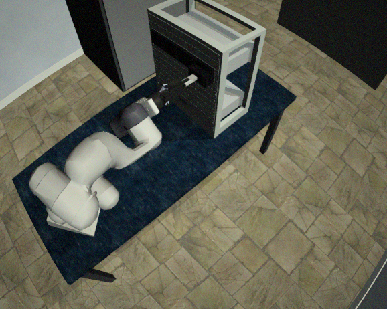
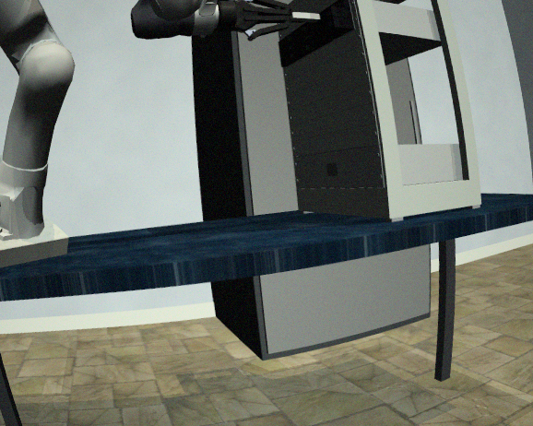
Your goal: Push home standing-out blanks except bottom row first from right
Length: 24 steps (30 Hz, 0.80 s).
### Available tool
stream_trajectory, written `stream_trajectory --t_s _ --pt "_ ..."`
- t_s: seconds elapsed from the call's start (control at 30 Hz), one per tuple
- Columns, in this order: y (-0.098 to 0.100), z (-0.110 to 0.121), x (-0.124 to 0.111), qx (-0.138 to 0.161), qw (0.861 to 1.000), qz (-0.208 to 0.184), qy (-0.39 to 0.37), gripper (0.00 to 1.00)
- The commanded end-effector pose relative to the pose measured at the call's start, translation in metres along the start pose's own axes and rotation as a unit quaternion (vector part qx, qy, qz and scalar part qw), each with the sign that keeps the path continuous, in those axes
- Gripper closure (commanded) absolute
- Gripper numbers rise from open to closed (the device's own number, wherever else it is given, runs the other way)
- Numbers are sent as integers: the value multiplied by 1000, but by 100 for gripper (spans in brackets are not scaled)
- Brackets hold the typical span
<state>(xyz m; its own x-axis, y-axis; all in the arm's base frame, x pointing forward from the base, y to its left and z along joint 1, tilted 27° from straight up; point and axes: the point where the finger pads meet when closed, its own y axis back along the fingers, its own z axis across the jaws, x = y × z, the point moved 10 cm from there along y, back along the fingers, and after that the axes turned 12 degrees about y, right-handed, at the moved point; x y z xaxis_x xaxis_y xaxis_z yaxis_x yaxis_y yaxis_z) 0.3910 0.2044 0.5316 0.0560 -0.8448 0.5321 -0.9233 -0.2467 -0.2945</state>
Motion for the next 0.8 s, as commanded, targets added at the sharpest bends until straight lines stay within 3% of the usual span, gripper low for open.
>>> stream_trajectory --t_s 0.0,0.77 --pt "-1 -1 0 2 1000 0 -2 100" --pt "-4 -4 0 2 1000 0 -2 100"
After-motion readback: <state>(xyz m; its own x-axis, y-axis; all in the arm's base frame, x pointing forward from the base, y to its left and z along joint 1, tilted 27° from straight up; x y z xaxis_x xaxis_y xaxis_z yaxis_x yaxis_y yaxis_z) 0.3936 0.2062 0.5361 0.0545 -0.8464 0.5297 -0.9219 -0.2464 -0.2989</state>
